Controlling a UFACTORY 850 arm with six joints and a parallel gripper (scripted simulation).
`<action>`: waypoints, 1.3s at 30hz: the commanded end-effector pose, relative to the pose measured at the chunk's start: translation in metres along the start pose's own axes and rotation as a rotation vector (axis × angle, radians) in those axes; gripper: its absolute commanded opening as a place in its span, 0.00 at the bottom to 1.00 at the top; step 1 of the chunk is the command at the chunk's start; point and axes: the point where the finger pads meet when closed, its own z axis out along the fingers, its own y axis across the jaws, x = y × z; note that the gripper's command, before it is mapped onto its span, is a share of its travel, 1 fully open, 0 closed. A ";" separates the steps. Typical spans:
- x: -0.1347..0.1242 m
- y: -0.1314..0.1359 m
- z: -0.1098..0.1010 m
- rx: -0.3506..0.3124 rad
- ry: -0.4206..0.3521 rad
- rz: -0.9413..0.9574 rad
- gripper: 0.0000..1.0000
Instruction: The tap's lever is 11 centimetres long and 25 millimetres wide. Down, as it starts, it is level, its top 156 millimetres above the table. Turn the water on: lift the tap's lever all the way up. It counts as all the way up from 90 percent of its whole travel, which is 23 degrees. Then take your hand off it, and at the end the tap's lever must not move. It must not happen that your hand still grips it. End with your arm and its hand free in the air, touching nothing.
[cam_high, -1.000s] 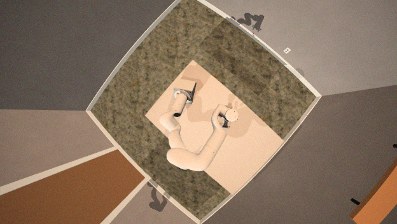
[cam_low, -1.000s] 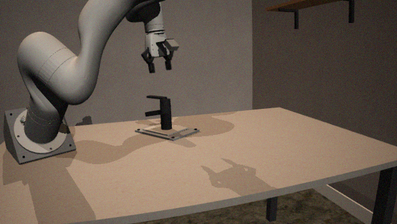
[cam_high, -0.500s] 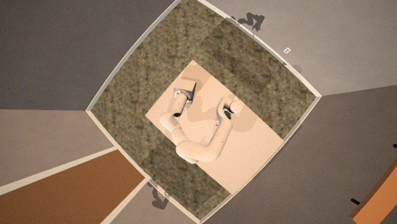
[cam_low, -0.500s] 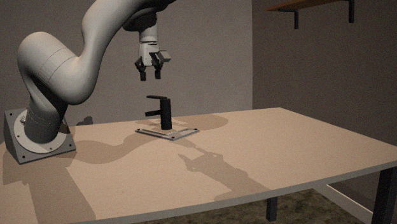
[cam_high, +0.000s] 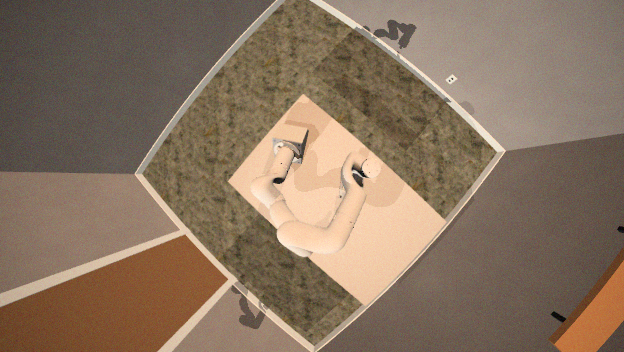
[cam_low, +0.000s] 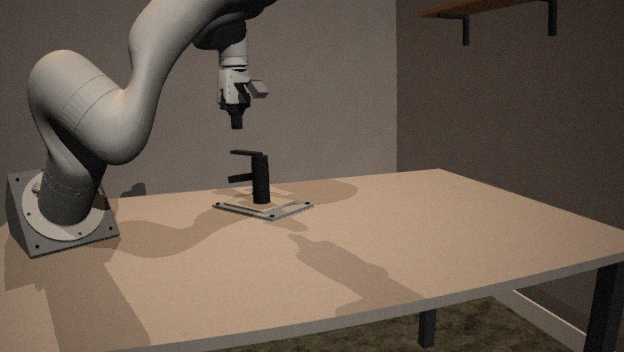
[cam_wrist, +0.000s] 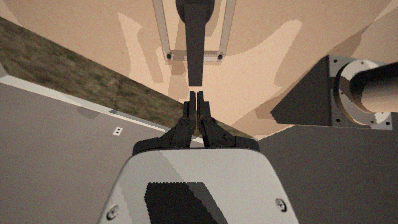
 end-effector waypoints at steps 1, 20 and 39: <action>0.000 0.000 -0.001 0.001 -0.001 0.001 0.00; 0.000 0.000 -0.001 0.001 -0.001 0.001 0.00; 0.000 0.000 -0.001 0.001 -0.001 0.001 0.63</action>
